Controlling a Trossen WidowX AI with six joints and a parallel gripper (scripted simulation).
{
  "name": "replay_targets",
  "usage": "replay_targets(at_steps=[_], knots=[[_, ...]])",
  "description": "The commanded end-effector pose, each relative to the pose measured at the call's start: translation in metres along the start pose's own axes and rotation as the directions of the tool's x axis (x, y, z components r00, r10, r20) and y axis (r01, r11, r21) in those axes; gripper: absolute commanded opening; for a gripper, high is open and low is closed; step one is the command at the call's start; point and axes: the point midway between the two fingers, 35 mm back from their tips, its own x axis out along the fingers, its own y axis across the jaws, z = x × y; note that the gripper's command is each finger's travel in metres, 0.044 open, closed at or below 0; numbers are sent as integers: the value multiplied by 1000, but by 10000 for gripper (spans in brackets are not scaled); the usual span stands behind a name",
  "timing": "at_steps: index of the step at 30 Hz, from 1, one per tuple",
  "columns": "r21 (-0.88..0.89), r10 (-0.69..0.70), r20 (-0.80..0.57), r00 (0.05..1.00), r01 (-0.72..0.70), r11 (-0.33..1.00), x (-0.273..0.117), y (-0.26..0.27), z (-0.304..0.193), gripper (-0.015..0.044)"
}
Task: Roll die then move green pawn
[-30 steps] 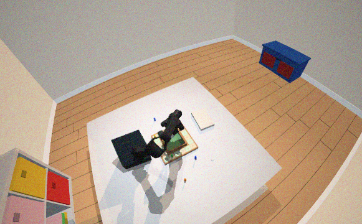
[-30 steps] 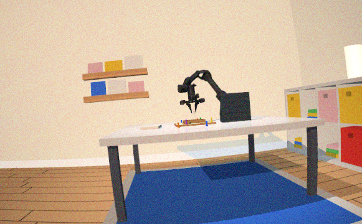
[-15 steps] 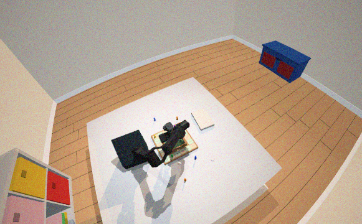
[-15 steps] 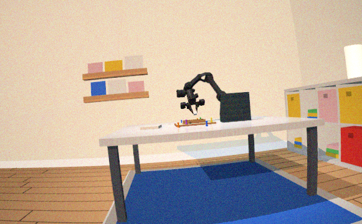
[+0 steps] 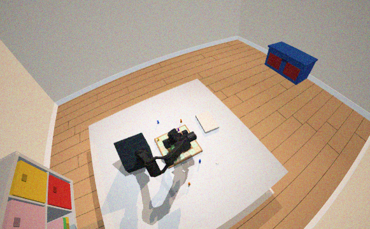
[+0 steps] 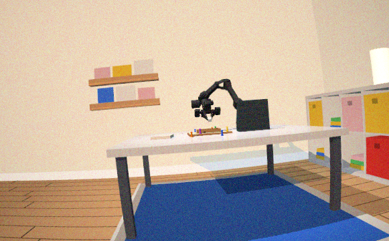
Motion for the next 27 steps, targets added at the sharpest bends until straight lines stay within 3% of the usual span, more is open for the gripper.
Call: replay_targets(at_steps=[1, 27], knots=[[-8, -30, 19, 999, 30, 1000, -37, -10, 9, 0], [-11, -27, 12, 1000, 28, 1000, -37, -8, 7, 0]])
